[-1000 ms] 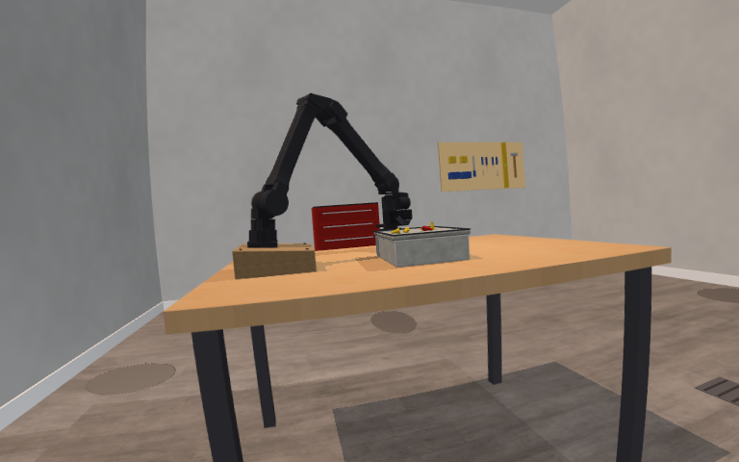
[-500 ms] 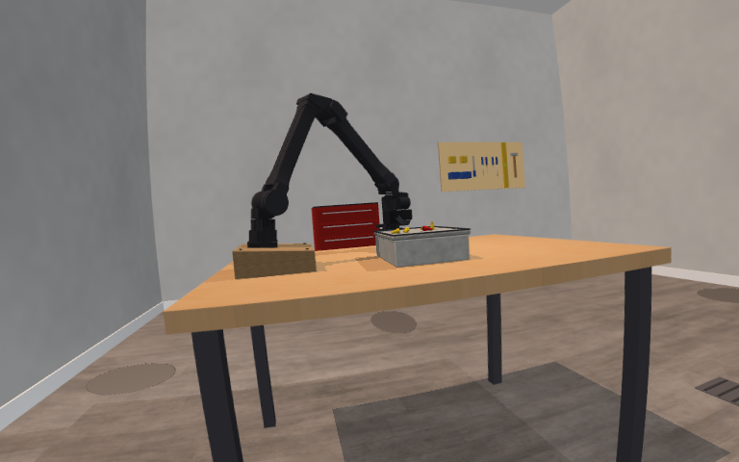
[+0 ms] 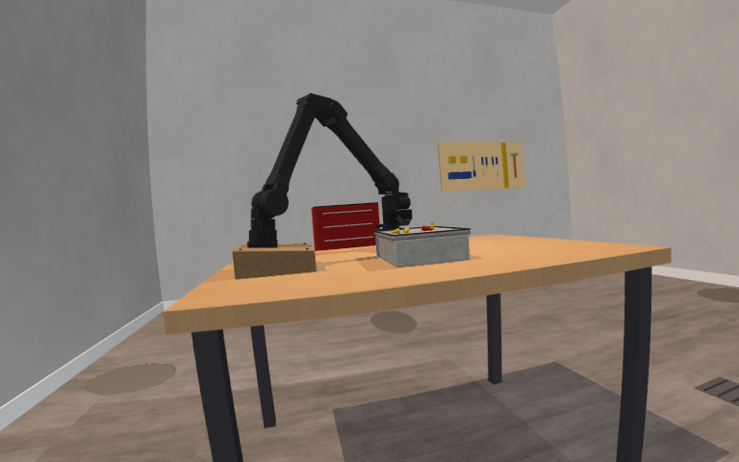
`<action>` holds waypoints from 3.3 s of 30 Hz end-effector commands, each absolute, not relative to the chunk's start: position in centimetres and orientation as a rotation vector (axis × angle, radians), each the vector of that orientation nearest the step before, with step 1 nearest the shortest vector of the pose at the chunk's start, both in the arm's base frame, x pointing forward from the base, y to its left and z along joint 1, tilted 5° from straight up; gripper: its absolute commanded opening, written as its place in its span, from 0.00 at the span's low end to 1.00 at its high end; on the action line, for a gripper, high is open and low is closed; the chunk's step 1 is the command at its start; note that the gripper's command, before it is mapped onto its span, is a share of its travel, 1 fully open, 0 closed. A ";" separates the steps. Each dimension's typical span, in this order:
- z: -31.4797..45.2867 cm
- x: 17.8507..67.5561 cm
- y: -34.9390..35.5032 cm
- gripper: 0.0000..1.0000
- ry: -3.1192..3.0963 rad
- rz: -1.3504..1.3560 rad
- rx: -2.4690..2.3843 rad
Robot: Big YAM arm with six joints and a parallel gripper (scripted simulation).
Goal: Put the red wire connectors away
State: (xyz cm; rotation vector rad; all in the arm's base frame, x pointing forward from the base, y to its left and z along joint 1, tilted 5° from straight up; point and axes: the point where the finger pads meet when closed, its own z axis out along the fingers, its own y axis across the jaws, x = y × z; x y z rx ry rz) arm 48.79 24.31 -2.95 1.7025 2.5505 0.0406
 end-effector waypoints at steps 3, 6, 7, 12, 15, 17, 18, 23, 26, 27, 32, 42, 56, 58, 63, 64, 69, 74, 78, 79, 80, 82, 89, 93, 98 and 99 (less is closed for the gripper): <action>-2.4 50.0 24.5 0.29 2.537 0.077 1.697; -2.4 50.0 24.5 0.29 2.537 0.077 1.697; -2.4 50.0 24.5 0.29 2.537 0.077 1.697; -2.4 50.0 24.5 0.29 2.537 0.077 1.697; -2.4 50.0 24.5 0.29 2.537 0.077 1.697; -2.4 50.0 24.5 0.29 2.537 0.077 1.697; -2.4 50.0 24.5 0.29 2.537 0.077 1.697; -2.4 50.0 24.5 0.29 2.537 0.077 1.697; -2.4 50.0 24.5 0.29 2.537 0.077 1.697; -2.4 50.0 24.5 0.29 2.537 0.077 1.697; -2.0 50.1 24.5 0.29 2.536 0.081 1.696; 0.6 50.5 25.0 0.29 2.526 0.110 1.690; 2.3 49.3 25.1 0.29 2.539 0.075 1.696; 2.8 49.1 25.1 0.29 2.540 0.075 1.696; 4.0 49.3 25.4 0.29 2.535 0.095 1.689; 4.0 49.4 25.4 0.29 2.535 0.096 1.688; 3.5 49.6 25.4 0.29 2.539 0.084 1.691; 3.0 49.5 25.2 0.29 2.541 0.070 1.697; 3.1 49.5 25.2 0.29 2.541 0.066 1.699; 4.2 49.6 25.3 0.29 2.538 0.076 1.698; 5.6 49.5 25.4 0.29 2.535 0.085 1.696; 7.5 49.5 25.5 0.29 2.531 0.100 1.692; 10.8 49.3 25.8 0.29 2.526 0.121 1.686; 13.6 49.0 25.8 0.29 2.523 0.130 1.684; 14.4 49.0 25.7 0.29 2.526 0.112 1.690; 13.9 48.8 25.4 0.29 2.531 0.096 1.694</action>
